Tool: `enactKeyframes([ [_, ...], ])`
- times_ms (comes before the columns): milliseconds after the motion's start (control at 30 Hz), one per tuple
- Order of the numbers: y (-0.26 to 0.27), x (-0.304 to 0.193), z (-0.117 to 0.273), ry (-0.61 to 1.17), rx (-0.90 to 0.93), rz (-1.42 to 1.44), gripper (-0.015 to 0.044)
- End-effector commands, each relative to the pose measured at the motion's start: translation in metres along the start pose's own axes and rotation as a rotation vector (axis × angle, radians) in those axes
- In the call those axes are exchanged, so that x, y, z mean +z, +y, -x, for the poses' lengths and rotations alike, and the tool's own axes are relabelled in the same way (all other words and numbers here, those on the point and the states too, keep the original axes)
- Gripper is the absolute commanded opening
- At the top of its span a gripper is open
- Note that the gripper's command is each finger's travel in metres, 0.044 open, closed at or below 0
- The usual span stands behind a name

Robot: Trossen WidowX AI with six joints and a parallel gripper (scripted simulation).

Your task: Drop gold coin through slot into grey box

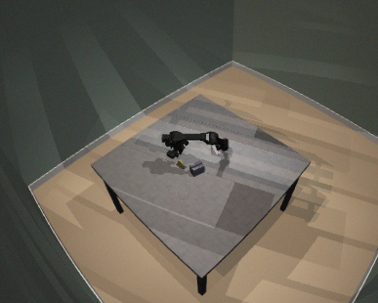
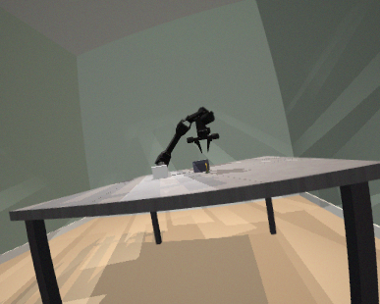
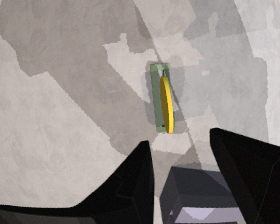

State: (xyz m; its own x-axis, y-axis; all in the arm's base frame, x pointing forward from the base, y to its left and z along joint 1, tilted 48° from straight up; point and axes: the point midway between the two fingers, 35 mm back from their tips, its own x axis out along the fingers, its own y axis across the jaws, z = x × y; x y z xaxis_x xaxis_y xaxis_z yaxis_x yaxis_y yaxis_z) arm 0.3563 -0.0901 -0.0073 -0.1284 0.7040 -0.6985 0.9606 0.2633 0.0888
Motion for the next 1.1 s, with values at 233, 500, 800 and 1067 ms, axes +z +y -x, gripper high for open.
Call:
enactKeyframes([
  [233,-0.003,-0.005,-0.025,0.029,0.017,-0.062,0.0161],
  [500,-0.004,-0.006,-0.045,0.03,0.018,-0.061,0.0161],
  [800,-0.004,-0.006,-0.057,0.03,0.018,-0.061,0.0161],
  [1067,-0.003,-0.006,-0.07,0.03,0.018,-0.061,0.0161],
])
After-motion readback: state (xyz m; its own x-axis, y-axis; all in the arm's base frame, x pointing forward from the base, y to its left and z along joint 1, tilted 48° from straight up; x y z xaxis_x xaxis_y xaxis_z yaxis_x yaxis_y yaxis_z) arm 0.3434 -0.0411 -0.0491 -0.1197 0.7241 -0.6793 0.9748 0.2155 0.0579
